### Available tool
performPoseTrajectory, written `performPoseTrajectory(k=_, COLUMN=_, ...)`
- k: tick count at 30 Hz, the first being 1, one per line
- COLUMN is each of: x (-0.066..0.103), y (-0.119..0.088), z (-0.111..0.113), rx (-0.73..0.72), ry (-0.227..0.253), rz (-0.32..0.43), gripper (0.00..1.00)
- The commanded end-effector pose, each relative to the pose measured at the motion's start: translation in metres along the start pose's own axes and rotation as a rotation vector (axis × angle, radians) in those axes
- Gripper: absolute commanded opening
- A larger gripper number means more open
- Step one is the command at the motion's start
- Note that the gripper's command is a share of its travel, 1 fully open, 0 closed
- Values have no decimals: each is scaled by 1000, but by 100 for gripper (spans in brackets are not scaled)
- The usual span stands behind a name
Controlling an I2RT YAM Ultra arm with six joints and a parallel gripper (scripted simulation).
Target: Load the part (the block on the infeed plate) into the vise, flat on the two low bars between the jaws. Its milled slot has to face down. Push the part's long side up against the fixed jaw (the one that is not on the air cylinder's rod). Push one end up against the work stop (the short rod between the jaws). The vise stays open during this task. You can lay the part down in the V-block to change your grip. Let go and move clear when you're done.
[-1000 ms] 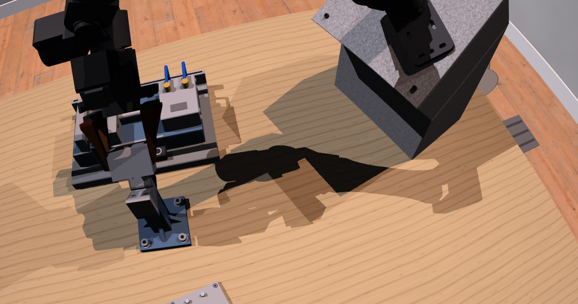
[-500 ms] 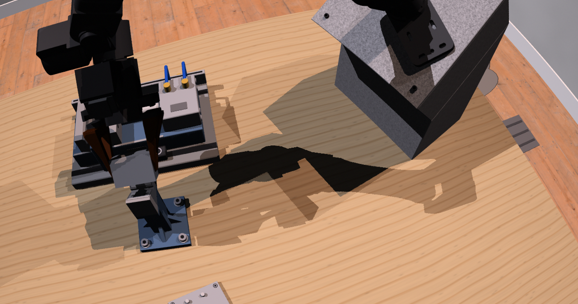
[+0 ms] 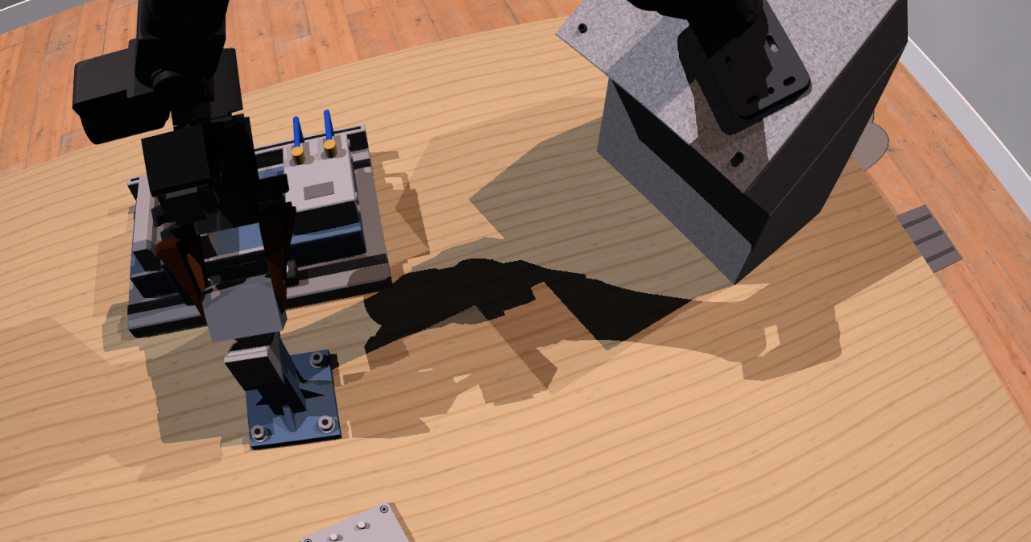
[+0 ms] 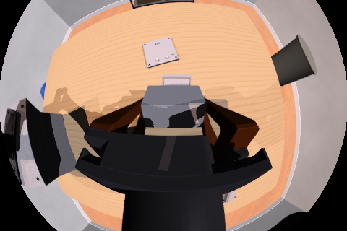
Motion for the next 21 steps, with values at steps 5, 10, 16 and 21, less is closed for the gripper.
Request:
performPoseTrajectory(k=5, x=-4, y=3, z=-4, rx=10, ry=-2, rz=-36, gripper=0)
performPoseTrajectory(k=10, x=-2, y=6, z=-3, rx=23, ry=-11, rz=-36, gripper=0)
performPoseTrajectory(k=16, x=-8, y=-2, z=-1, rx=2, ry=3, rz=-35, gripper=0)
performPoseTrajectory(k=21, x=-7, y=-4, z=-1, rx=1, ry=-3, rz=-33, gripper=0)
Point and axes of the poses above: the point where the finger pads meet when closed, its own x axis back along the fingers, its own z axis across the jaws, y = z × x, the point moved 5 cm from there along x, back along the fingers, and after that the axes turned 14 degrees about -x, right-handed, at the moved point
